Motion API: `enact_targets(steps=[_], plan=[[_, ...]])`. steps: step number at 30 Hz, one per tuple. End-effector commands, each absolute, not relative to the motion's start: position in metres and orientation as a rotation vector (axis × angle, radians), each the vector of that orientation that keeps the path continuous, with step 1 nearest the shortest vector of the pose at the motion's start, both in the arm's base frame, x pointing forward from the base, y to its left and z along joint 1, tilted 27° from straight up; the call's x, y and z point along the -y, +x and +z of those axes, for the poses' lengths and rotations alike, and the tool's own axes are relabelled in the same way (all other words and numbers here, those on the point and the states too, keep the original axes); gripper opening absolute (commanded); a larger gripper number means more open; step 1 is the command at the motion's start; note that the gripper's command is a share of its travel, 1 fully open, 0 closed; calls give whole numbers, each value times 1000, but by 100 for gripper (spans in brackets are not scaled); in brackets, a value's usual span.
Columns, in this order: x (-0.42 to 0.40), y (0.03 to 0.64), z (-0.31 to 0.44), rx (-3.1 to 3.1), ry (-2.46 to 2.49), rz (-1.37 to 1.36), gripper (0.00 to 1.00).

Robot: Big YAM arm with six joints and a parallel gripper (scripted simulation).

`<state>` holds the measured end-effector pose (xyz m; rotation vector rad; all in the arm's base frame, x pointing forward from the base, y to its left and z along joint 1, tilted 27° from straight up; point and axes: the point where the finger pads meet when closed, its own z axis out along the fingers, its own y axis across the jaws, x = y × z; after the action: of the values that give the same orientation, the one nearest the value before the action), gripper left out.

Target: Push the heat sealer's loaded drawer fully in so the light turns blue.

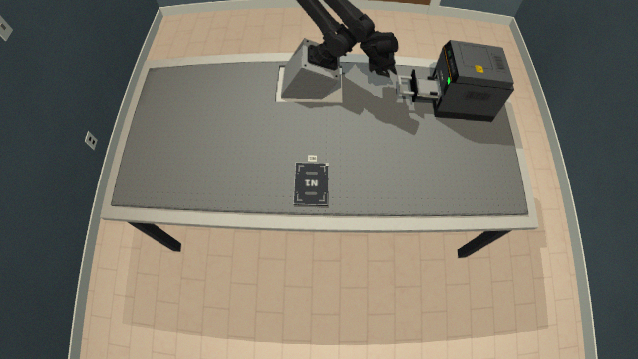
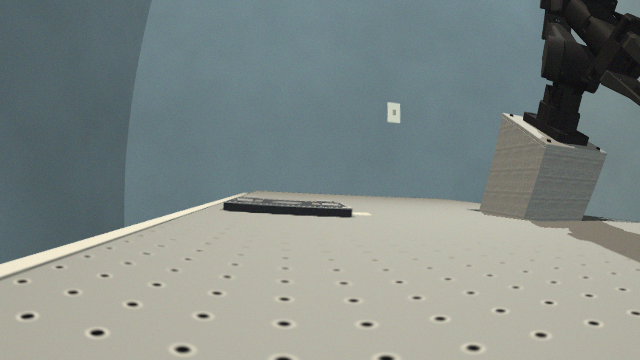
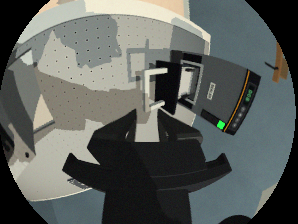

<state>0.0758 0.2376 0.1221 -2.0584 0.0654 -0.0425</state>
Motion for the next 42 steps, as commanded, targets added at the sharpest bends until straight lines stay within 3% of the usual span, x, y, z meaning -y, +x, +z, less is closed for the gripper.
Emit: enact_targets(steps=[1,42], plan=[[-242,75,123,-52,-2054,-42,30],[-264,76,112,-60,-2052,-37,30]])
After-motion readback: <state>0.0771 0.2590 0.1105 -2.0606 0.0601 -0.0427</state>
